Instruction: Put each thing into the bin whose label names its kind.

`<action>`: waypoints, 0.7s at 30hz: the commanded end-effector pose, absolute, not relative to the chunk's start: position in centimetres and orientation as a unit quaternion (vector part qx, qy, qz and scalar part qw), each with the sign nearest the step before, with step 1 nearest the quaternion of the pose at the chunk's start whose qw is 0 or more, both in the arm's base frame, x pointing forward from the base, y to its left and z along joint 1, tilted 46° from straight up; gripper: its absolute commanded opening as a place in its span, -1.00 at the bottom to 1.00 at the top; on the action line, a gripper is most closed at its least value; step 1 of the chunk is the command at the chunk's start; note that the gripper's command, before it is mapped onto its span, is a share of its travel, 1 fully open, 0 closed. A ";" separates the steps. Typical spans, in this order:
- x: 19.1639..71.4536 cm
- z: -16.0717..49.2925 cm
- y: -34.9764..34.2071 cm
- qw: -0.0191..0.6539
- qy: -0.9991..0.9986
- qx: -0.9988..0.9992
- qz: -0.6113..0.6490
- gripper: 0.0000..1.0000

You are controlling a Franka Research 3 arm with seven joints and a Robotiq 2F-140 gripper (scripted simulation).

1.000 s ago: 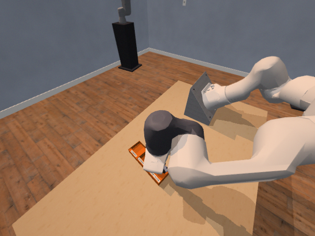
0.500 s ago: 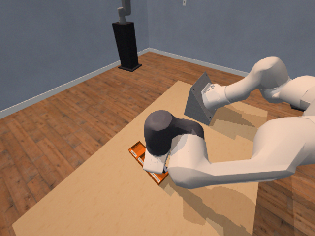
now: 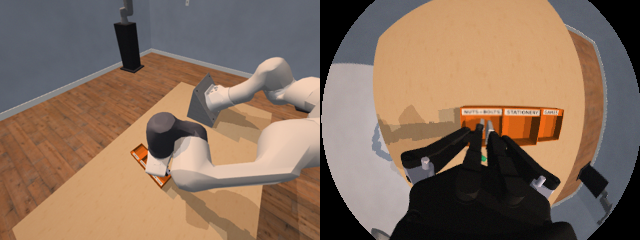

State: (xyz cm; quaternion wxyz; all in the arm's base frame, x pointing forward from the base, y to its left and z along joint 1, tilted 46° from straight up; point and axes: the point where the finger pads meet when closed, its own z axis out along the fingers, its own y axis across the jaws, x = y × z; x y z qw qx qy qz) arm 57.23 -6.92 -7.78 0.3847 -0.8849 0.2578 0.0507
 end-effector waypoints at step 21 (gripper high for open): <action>57.1 -6.7 -8.1 0.385 0.260 -0.884 0.050 -0.89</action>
